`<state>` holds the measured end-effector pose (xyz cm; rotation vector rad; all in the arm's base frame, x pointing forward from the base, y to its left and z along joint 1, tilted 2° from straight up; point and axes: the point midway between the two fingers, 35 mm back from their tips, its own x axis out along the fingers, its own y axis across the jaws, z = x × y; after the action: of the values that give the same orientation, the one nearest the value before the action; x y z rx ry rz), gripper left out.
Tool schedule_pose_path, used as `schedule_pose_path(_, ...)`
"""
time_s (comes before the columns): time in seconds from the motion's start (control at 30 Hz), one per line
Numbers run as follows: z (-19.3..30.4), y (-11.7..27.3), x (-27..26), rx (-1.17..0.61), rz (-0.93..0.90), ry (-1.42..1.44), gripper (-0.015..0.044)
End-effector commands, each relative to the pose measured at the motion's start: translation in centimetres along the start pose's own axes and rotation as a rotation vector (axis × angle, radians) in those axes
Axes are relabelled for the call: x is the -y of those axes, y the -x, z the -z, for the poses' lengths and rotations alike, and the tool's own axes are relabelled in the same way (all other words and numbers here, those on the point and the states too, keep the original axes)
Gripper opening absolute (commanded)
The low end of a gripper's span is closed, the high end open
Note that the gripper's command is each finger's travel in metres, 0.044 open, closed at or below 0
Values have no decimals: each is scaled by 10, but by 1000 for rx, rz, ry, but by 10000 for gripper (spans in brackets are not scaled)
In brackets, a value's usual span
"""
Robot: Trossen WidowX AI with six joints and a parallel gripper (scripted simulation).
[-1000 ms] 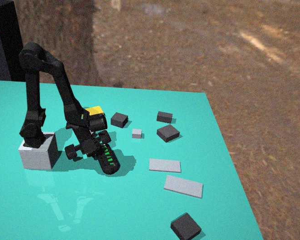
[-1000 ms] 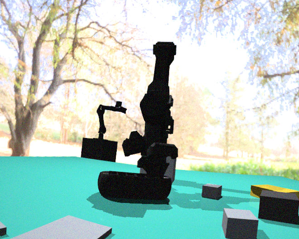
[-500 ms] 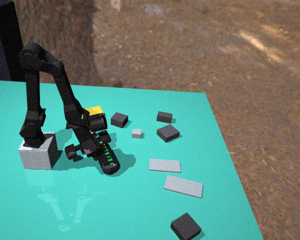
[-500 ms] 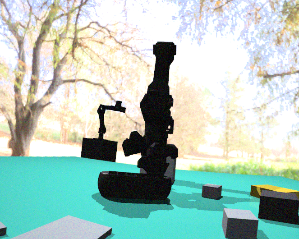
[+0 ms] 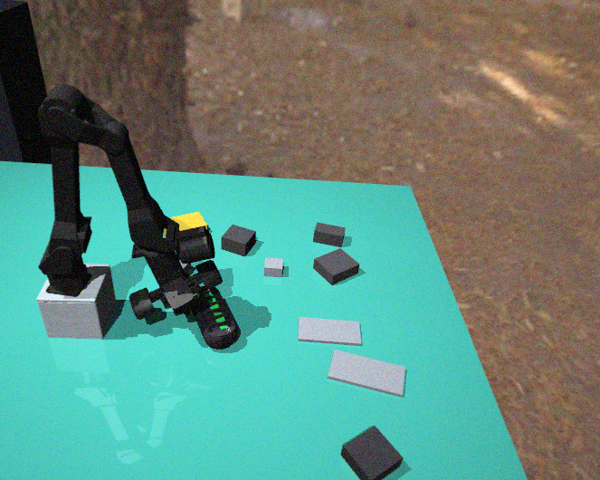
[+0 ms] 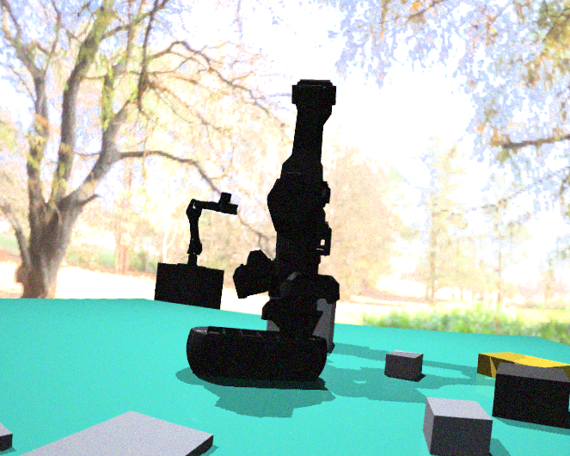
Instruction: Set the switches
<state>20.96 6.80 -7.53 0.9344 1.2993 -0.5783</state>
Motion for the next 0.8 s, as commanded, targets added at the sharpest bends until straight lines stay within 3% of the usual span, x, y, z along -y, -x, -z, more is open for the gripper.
schedule_pose_path(0.0,0,0,-11,-4,-33,3,0)
schedule_pose_path(0.27,0,5,-1,0,-3,0,0)
schedule_pose_path(0.53,0,57,0,-3,-31,3,0)
schedule_pose_path(0.77,-1,58,-3,-3,-32,3,0)
